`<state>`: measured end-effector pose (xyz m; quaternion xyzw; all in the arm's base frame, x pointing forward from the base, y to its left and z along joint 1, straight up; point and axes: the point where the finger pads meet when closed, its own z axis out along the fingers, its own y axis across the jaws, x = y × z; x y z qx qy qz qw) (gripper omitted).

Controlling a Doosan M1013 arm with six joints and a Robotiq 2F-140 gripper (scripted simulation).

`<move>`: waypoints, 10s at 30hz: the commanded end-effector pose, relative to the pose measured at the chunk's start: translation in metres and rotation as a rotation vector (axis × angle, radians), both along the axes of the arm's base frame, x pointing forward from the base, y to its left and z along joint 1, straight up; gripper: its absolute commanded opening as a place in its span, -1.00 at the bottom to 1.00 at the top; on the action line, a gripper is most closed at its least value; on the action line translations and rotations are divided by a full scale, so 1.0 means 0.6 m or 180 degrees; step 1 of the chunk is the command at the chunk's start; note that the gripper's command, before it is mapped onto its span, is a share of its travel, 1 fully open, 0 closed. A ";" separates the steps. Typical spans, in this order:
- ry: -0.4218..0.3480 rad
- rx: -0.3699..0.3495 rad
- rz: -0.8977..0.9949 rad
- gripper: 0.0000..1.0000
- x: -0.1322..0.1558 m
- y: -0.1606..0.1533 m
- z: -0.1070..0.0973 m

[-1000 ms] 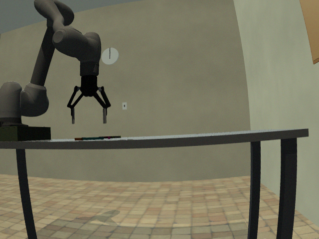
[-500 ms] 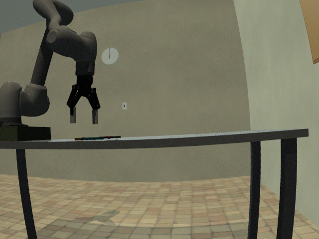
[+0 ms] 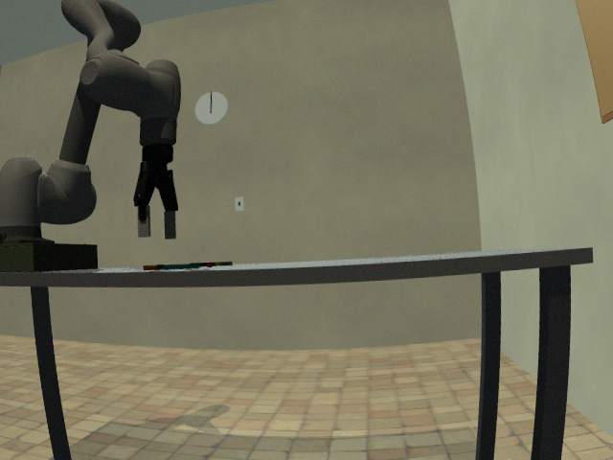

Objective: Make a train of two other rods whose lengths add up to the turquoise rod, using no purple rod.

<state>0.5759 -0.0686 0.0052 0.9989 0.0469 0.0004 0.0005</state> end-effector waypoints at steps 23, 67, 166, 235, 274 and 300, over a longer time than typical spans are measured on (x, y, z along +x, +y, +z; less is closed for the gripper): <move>0.0000 0.0000 0.0000 1.00 0.000 0.000 0.000; 0.0000 0.0000 0.0000 1.00 0.000 0.000 0.000; -0.0005 0.0007 -0.6549 -0.71 0.092 0.446 0.038; -0.0005 0.0007 -0.6549 -0.71 0.092 0.447 -0.033; -0.0005 0.0007 -0.6549 -0.71 0.092 0.447 -0.049; -0.0005 0.0007 -0.6549 -0.71 0.092 0.447 -0.055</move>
